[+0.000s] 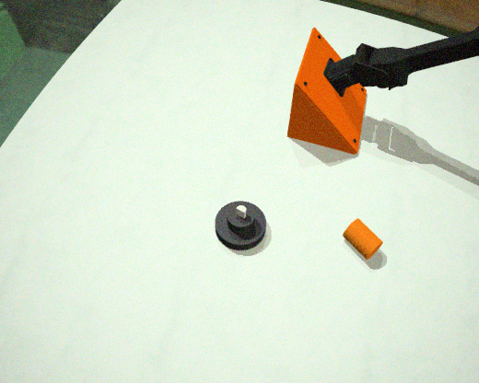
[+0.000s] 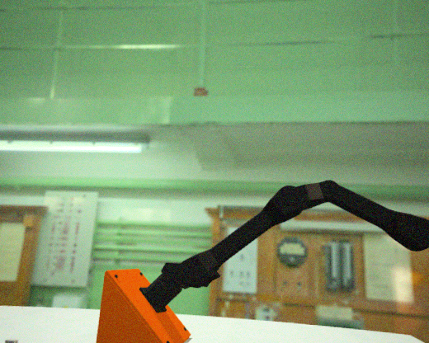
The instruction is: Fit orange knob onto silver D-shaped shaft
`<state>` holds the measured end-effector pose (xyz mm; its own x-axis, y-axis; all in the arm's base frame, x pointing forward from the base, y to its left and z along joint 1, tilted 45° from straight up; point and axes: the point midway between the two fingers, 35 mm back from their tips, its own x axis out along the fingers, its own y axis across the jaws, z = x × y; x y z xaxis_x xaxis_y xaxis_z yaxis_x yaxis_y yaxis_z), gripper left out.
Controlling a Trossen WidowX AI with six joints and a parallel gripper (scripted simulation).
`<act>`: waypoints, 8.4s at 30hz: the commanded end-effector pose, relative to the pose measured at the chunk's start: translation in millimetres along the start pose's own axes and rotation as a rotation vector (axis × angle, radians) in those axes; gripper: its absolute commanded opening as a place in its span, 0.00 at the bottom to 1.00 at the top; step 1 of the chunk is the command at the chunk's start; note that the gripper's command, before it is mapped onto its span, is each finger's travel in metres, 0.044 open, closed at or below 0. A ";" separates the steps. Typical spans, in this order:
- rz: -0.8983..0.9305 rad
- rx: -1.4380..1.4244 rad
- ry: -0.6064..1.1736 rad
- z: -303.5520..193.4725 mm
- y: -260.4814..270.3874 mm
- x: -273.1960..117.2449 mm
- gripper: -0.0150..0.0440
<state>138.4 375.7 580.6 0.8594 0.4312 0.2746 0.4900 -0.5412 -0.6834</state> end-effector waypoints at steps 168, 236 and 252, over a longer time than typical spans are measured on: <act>0.603 1.307 4.106 92.7 557.9 -93.5 1.00; 0.616 1.312 4.111 155.6 562.1 -91.6 0.56; 0.917 1.435 4.285 145.3 569.3 -104.3 0.56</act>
<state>308.9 130.6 63.9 -0.1117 0.6092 -0.7851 0.8719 -0.3190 -0.3716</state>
